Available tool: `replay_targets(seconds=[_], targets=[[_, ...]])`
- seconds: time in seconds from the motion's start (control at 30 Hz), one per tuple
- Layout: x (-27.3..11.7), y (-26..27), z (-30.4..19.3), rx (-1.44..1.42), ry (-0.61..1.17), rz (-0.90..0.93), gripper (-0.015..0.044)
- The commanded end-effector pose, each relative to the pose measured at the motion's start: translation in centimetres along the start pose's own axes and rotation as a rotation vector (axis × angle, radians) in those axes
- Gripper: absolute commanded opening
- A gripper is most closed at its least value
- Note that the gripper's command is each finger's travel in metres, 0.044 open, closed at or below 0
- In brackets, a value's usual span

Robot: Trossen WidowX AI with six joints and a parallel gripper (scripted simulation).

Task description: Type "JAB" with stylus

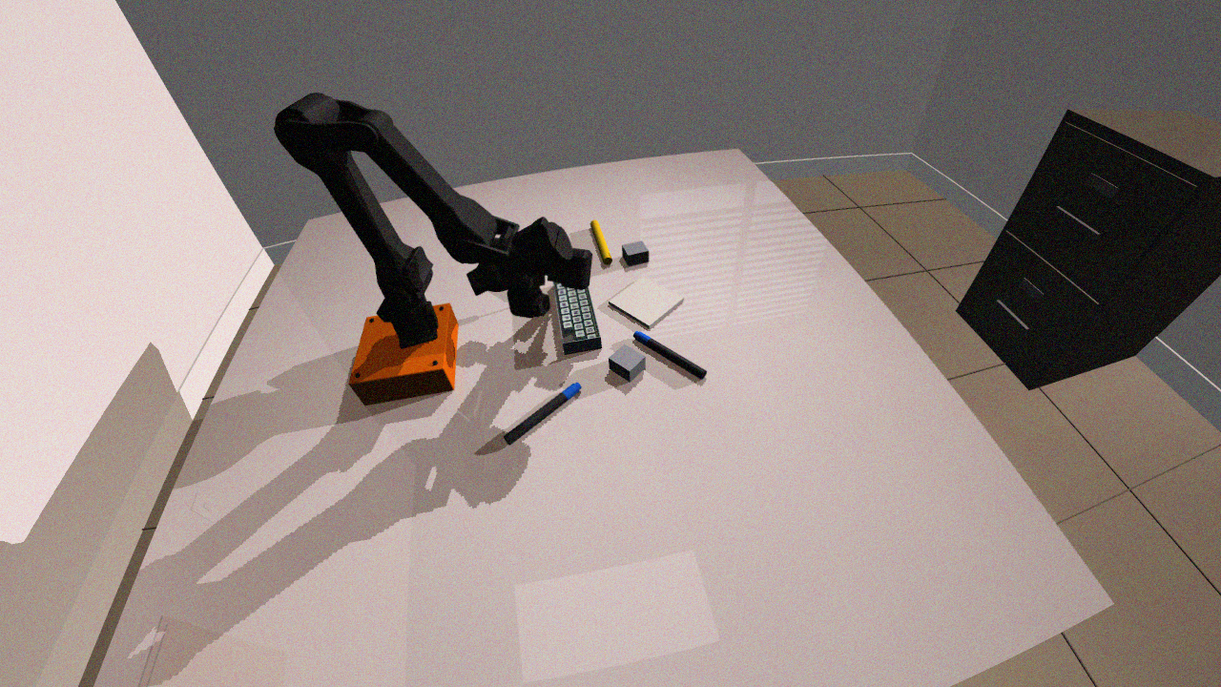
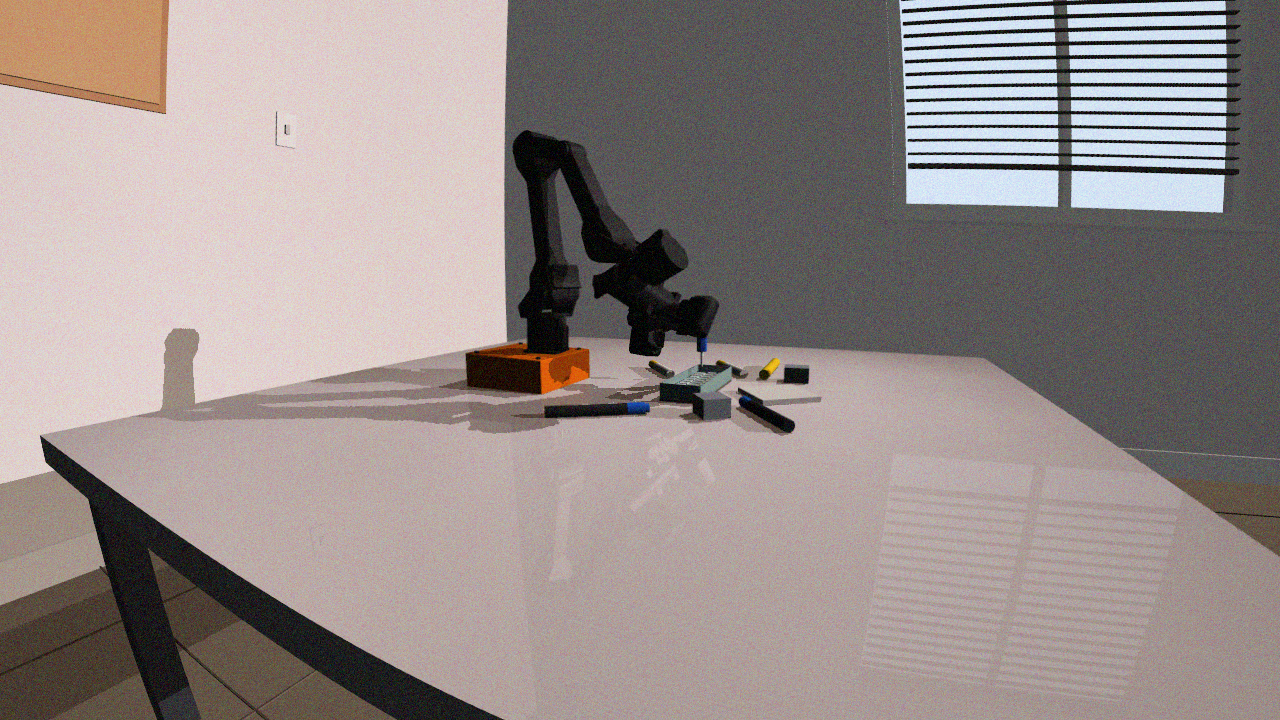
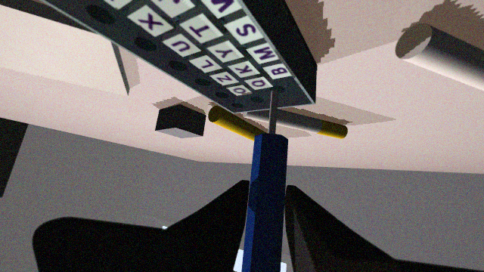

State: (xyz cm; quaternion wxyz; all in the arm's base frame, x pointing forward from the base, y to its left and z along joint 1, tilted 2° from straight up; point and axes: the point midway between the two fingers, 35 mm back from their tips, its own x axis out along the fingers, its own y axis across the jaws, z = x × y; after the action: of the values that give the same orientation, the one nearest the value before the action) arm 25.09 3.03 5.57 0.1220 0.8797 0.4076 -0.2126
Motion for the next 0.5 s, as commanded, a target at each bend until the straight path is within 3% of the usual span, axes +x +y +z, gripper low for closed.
replay_targets(seconds=[0.0,0.47], targets=[[0.12,-0.02,0.24,0.006,-0.002,0.000,0.0081],[0.42,-0.03,0.77,0.006,-0.002,0.000,0.0081]])
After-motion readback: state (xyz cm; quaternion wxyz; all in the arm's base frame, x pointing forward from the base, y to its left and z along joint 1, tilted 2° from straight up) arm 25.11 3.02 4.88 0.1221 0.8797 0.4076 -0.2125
